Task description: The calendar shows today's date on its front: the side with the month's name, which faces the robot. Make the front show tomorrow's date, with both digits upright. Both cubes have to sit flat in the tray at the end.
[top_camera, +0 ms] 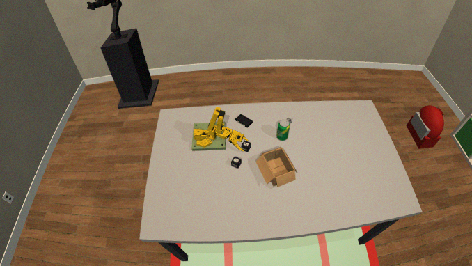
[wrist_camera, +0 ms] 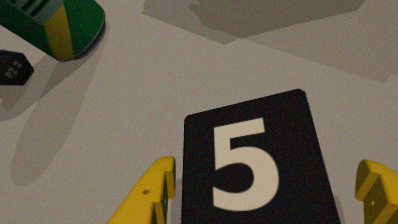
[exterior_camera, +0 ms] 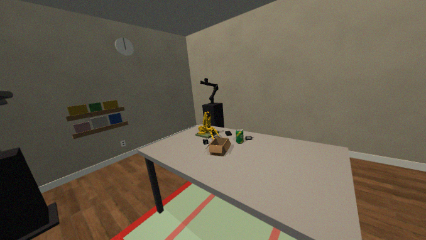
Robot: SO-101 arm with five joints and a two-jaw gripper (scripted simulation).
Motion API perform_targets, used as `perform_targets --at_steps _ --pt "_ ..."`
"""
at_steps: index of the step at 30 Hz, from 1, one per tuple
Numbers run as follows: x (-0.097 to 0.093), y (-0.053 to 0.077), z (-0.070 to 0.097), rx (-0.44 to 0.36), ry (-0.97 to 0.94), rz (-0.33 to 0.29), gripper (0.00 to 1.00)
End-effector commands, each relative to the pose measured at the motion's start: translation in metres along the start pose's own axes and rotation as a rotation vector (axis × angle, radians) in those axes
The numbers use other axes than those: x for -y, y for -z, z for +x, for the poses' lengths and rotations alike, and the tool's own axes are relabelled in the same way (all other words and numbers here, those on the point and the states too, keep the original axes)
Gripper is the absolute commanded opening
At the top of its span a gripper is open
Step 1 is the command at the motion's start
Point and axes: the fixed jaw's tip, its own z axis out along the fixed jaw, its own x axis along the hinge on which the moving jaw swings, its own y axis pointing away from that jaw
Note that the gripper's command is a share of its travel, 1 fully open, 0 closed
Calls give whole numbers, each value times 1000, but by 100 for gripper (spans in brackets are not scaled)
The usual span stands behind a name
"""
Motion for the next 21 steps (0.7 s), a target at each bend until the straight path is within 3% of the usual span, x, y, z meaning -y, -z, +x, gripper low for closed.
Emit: perform_targets --at_steps 1,21 --pt "-4 6 -4 15 -208 -26 36" --pt "-18 12 -29 116 -267 -134 35"
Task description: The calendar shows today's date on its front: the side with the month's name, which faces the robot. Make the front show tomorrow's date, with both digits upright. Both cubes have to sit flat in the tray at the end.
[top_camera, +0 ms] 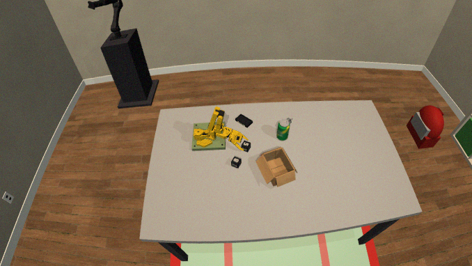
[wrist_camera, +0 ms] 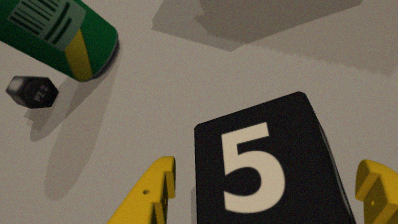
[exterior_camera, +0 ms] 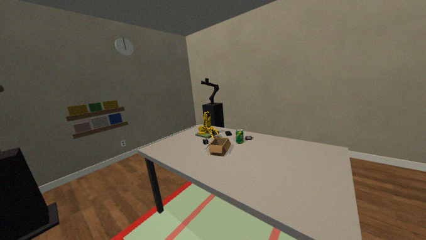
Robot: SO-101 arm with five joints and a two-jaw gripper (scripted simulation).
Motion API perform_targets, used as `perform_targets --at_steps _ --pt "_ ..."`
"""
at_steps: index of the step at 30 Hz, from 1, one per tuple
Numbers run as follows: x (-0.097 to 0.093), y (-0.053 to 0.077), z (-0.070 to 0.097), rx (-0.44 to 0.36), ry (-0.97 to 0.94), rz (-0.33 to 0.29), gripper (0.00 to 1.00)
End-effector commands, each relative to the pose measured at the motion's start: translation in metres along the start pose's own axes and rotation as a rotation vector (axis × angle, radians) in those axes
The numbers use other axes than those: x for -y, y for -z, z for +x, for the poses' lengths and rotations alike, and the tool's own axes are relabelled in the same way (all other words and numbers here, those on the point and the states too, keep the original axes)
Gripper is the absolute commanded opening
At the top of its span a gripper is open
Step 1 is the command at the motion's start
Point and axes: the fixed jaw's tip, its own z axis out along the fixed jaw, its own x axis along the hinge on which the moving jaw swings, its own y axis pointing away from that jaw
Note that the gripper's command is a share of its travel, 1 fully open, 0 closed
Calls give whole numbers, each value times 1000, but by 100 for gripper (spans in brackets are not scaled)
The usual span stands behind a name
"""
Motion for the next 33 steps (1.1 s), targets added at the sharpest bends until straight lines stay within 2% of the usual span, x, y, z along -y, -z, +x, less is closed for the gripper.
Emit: perform_targets --at_steps 1,25,33 --pt "-18 9 -22 85 -153 -120 35" --pt "-18 8 -23 86 -154 -121 35" --pt "-35 9 -45 176 -304 -214 35"
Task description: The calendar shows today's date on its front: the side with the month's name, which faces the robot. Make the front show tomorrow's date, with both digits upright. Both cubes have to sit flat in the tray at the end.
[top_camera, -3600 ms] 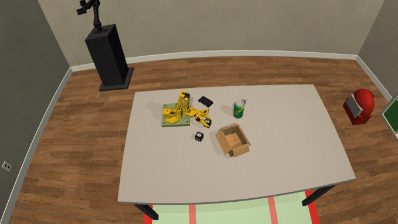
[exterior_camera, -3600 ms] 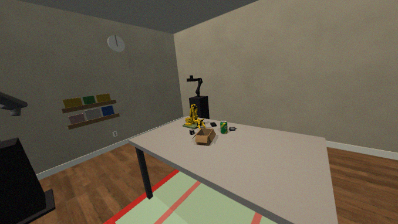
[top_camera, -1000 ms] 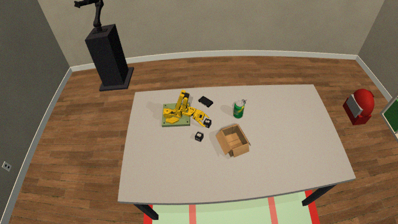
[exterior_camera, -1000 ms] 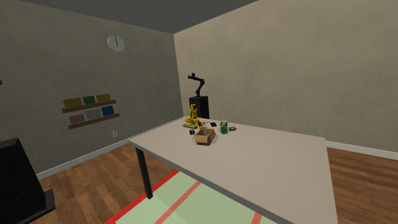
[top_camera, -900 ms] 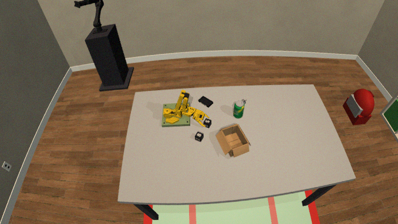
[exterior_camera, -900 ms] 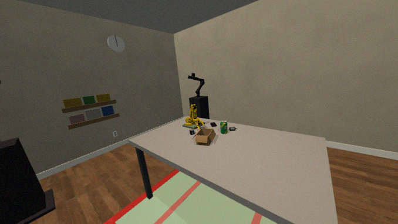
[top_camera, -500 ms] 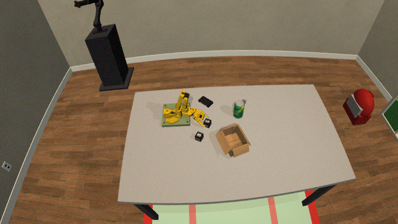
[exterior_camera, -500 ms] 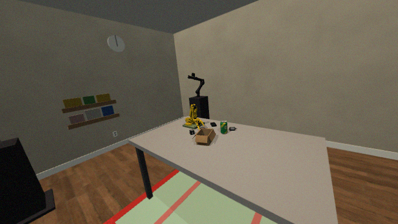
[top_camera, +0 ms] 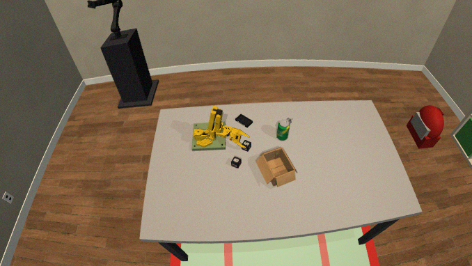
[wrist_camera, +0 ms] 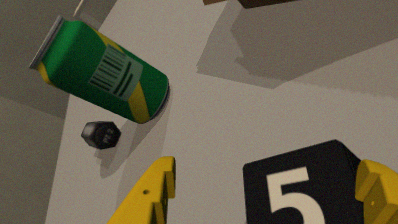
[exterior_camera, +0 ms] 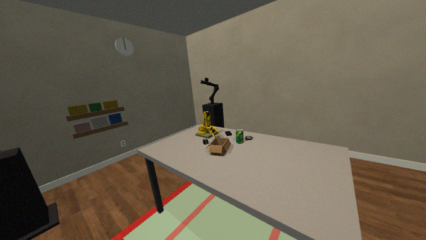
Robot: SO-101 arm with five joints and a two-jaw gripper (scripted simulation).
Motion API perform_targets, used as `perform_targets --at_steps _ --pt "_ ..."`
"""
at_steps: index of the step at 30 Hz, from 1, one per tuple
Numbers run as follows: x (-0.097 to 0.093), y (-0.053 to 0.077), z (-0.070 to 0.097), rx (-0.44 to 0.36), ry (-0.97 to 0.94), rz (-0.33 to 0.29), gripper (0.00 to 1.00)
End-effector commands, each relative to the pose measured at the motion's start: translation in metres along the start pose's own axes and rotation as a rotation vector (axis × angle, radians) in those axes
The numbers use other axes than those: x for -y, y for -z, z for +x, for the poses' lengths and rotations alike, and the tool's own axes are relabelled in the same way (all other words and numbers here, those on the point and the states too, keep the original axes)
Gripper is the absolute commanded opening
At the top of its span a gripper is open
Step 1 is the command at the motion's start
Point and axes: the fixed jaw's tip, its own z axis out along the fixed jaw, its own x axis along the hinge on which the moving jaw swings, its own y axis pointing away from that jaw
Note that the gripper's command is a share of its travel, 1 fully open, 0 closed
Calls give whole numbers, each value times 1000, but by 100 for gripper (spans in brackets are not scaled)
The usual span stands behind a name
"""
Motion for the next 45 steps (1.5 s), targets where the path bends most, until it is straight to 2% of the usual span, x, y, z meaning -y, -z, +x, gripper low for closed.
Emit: perform_targets --at_steps 1,4,7,9,20,45 --pt "-25 -1 -21 70 -160 -120 35" --pt "-34 -7 -29 93 -216 -152 35" --pt "-45 -18 -38 99 -262 -169 35" --pt "-45 -18 -38 99 -262 -169 35" --pt "-41 -47 -32 -10 -122 -16 35" --pt "-41 -48 -33 -101 20 64 35"
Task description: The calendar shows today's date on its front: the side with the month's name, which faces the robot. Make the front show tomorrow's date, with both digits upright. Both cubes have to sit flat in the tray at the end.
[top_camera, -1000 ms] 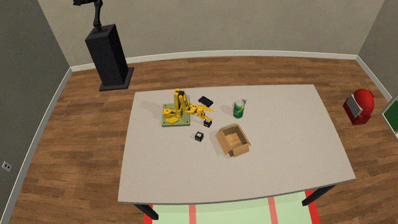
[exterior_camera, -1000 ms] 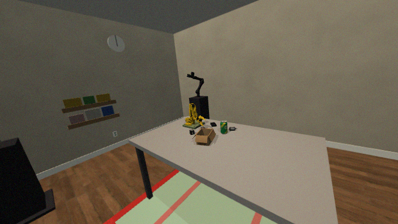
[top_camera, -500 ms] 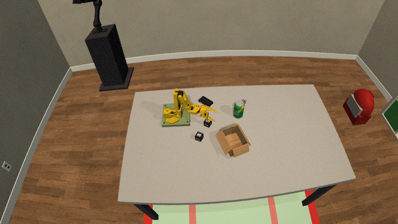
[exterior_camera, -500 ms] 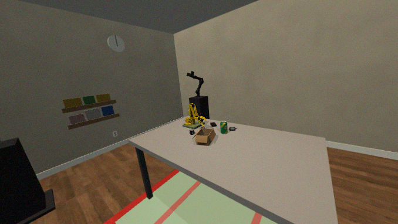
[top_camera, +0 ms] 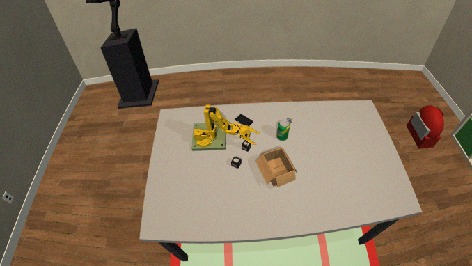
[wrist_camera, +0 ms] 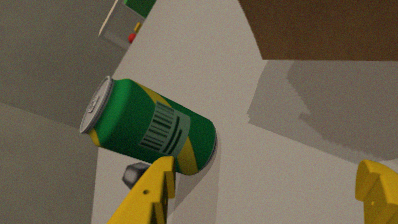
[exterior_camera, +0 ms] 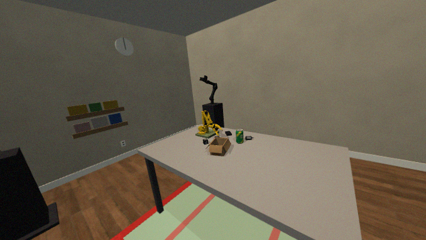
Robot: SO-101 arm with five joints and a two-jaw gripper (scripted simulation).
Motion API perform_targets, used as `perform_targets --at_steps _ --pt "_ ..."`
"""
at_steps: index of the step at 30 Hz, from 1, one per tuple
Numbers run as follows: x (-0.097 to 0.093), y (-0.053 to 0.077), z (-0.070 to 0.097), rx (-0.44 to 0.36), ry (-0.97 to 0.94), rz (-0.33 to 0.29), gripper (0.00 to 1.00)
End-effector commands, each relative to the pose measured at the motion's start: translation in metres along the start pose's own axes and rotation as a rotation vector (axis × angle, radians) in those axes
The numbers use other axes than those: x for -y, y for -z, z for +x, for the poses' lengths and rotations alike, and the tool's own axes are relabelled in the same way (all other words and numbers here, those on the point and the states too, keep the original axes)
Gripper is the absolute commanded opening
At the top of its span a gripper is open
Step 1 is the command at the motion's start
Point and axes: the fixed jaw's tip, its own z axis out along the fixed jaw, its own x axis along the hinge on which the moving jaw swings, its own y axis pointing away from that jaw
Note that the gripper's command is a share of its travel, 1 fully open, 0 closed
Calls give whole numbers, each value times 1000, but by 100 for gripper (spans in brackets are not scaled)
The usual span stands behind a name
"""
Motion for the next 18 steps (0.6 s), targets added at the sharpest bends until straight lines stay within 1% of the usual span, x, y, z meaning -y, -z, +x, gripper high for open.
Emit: perform_targets --at_steps 1,15,18 --pt "-5 -6 -2 -135 100 118 35" --pt "-8 1 -4 -188 159 155 35" --pt "-8 3 -4 -209 182 172 35"
